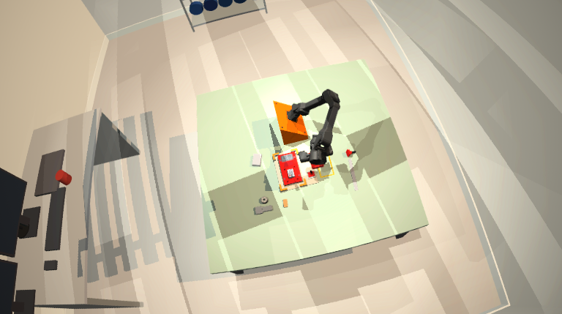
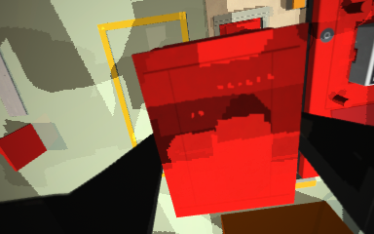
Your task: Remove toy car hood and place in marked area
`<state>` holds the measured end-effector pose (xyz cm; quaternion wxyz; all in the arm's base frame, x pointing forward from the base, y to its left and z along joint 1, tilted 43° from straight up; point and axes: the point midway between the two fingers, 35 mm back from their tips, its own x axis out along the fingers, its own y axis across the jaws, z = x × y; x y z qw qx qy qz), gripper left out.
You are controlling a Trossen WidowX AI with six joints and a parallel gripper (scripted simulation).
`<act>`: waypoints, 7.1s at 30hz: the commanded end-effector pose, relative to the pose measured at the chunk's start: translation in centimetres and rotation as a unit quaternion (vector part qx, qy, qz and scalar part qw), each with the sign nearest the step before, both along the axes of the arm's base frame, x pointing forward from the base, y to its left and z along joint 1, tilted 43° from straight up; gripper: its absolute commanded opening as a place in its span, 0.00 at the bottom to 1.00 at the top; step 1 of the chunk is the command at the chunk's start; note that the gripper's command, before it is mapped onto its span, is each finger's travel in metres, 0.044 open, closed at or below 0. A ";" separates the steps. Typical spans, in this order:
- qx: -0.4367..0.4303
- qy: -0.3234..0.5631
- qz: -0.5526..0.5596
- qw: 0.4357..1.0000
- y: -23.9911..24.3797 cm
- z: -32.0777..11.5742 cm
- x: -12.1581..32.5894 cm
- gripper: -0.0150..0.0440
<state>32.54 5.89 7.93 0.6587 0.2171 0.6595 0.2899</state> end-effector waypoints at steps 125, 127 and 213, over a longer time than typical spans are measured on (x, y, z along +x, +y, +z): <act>0.011 0.006 0.001 1.000 9.1 -2.2 -3.2 0.25; 0.011 0.006 0.001 1.000 9.1 -2.2 -3.2 0.25; 0.010 0.005 0.002 1.000 5.4 1.7 -2.9 1.00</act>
